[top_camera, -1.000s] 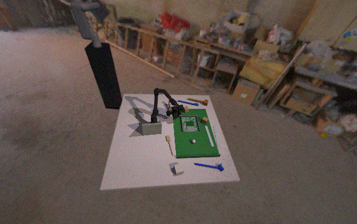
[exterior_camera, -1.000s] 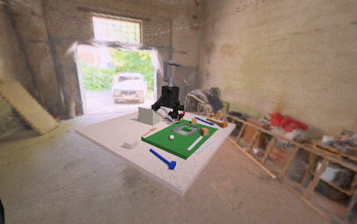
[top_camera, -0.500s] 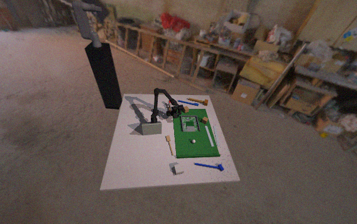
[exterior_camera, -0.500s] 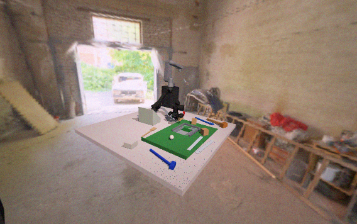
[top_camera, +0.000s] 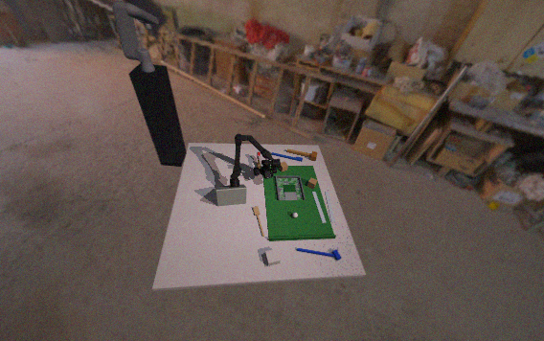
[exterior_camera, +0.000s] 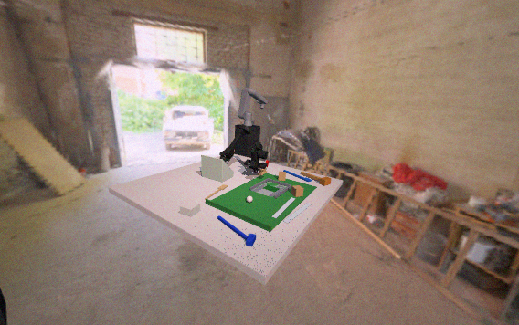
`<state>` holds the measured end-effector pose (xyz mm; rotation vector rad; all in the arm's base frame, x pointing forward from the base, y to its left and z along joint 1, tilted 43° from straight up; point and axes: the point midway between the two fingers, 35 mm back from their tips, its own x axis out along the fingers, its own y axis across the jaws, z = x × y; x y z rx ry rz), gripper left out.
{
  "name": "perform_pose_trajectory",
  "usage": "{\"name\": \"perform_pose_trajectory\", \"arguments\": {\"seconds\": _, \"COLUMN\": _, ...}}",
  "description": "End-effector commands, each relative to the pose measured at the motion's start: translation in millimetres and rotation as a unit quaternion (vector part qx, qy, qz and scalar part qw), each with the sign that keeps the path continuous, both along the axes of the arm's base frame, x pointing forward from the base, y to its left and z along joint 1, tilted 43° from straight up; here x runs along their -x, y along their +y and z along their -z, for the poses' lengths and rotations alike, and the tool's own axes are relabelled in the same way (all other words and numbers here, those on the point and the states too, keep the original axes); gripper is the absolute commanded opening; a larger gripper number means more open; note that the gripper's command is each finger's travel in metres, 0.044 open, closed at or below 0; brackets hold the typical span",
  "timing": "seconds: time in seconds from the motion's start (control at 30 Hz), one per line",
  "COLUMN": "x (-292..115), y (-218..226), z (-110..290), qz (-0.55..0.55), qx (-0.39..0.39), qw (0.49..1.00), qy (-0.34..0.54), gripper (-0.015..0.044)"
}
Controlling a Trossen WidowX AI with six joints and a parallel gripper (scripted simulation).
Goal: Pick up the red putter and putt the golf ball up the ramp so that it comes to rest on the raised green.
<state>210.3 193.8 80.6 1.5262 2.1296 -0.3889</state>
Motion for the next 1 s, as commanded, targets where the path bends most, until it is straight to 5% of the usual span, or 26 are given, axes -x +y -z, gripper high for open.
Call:
{"name": "perform_pose_trajectory", "arguments": {"seconds": 0.0, "x": -9.1, "y": -12.8, "z": -16.2, "qz": 0.003, "qx": -0.002, "qw": 1.000, "qy": -0.006, "gripper": 0.0000}}
{"name": "perform_pose_trajectory", "arguments": {"seconds": 0.5, "x": -14.1, "y": -49.9, "z": -60.2, "qz": 0.002, "qx": -0.007, "qw": 1.000, "qy": -0.003, "gripper": 0.0000}}
{"name": "perform_pose_trajectory", "arguments": {"seconds": 0.97, "x": -59.9, "y": -105.2, "z": 1.4, "qz": 0.140, "qx": 0.103, "qw": 0.978, "qy": 0.113, "gripper": 0.0000}}
